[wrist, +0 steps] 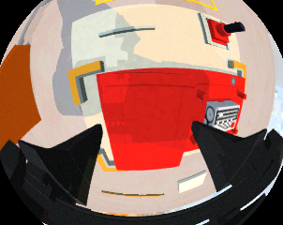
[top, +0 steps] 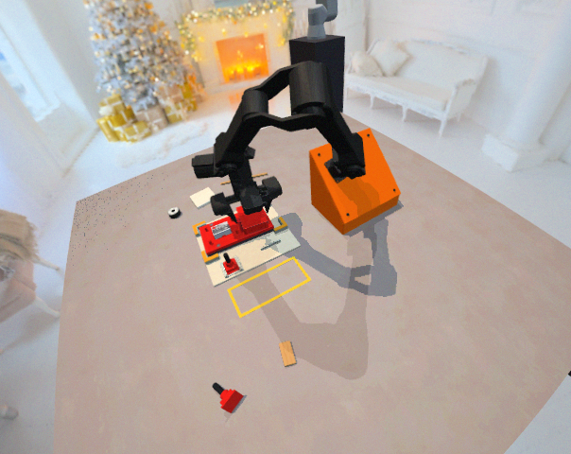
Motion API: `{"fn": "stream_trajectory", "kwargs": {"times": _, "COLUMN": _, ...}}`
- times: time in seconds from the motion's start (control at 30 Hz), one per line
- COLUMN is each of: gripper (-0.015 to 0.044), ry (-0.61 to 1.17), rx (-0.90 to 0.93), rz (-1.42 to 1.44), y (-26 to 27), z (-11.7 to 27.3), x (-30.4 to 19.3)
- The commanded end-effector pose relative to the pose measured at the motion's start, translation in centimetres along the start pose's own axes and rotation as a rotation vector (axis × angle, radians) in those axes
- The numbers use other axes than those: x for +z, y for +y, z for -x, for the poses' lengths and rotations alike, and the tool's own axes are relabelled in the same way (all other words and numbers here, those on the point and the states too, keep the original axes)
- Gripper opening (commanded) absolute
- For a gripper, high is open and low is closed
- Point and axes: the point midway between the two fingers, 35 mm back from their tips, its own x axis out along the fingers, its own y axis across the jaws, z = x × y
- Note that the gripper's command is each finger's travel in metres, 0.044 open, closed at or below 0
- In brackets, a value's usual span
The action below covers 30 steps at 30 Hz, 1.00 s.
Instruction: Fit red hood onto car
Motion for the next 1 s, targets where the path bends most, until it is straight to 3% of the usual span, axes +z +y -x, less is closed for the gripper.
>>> {"fn": "stream_trajectory", "kwargs": {"times": 0.0, "gripper": 0.044, "ry": -0.004, "rx": 0.0, "rz": -0.003, "y": 0.0, "z": -0.3, "x": 0.1}}
{"fn": "stream_trajectory", "kwargs": {"times": 0.07, "gripper": 0.044, "ry": -0.004, "rx": 0.0, "rz": -0.003, "y": 0.0, "z": -0.4, "x": 0.1}}
{"fn": "stream_trajectory", "kwargs": {"times": 0.2, "gripper": 0.0335, "ry": 0.0, "rx": 0.0, "rz": 0.0, "y": 0.0, "z": -0.1, "x": 0.0}}
{"fn": "stream_trajectory", "kwargs": {"times": 0.5, "gripper": 0.0275, "ry": 0.0, "rx": 0.0, "rz": 0.0, "y": 0.0, "z": -0.1, "x": 0.0}}
{"fn": "stream_trajectory", "kwargs": {"times": 0.83, "gripper": 0.0012, "ry": 0.0, "rx": 0.001, "rz": -0.001, "y": 0.0, "z": 0.6, "x": 0.0}}
{"fn": "stream_trajectory", "kwargs": {"times": 0.97, "gripper": 0.0, "ry": 0.001, "rx": 0.001, "rz": -0.001, "y": 0.0, "z": 1.2, "x": 0.0}}
